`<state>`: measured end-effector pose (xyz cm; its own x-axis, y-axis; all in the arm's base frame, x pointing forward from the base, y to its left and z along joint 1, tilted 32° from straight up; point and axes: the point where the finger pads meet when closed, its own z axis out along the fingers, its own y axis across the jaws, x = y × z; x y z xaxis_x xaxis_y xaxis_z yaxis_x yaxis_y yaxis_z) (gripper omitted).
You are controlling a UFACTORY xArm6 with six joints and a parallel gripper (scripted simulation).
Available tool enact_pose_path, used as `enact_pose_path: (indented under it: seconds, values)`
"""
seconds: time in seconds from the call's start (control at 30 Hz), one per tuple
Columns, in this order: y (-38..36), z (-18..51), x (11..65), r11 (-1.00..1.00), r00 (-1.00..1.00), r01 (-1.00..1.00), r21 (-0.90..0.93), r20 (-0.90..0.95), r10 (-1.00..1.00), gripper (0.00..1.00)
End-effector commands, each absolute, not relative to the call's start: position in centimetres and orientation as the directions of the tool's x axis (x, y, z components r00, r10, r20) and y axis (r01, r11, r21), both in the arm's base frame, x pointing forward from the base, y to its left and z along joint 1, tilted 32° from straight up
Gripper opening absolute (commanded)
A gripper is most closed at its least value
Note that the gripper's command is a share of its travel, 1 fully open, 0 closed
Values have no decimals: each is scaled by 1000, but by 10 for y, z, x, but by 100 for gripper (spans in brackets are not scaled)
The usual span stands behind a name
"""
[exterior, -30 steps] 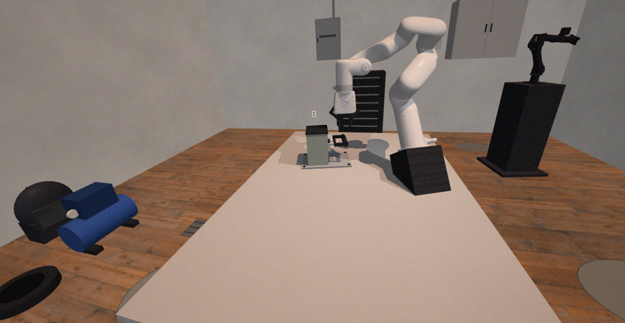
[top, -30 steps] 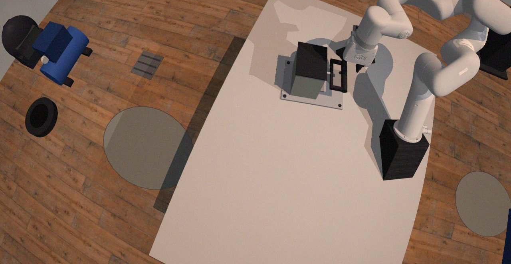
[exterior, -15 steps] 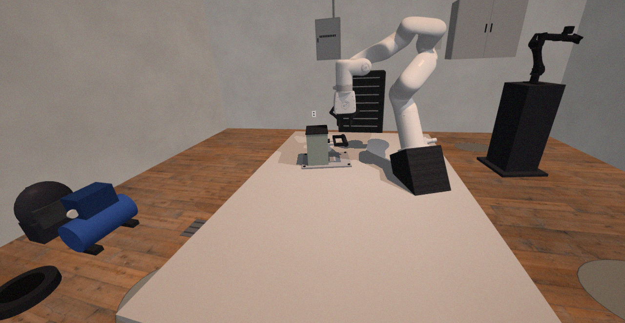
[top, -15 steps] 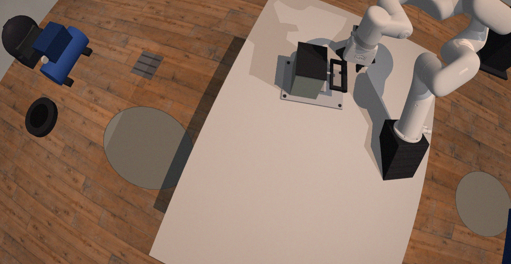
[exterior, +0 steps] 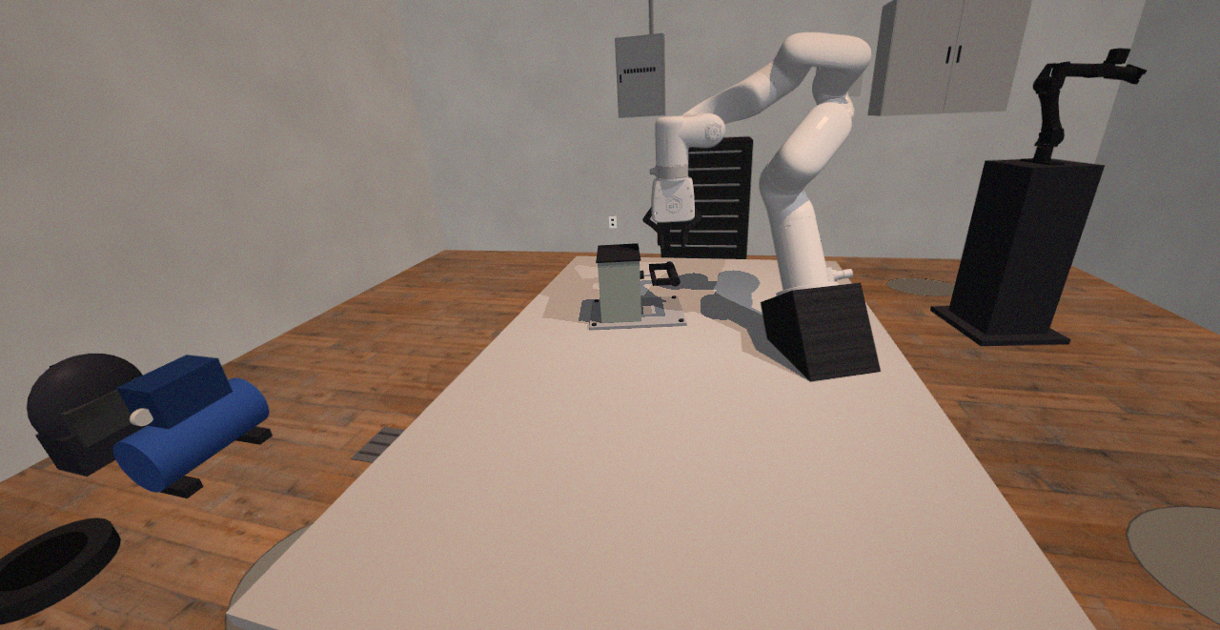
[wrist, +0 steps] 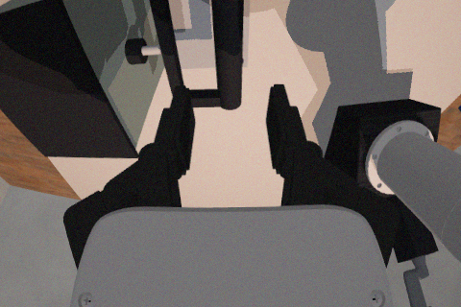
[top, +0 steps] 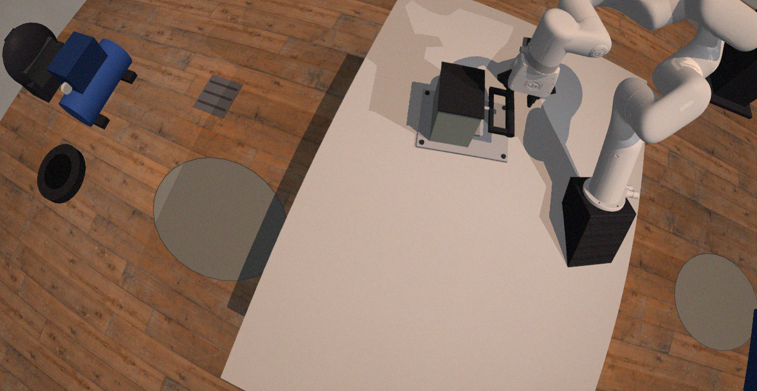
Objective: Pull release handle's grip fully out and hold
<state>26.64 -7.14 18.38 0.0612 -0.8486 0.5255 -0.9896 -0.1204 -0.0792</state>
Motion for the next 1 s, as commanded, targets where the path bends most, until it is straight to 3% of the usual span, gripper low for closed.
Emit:
enact_pose_path:
  seconds: [0.0,0.97]
  values:
    - [-72,184,267,-121,60,-989,-82,525,-849,51]
    - [-87,159,271,-121,60,-989,-81,526,-849,51]
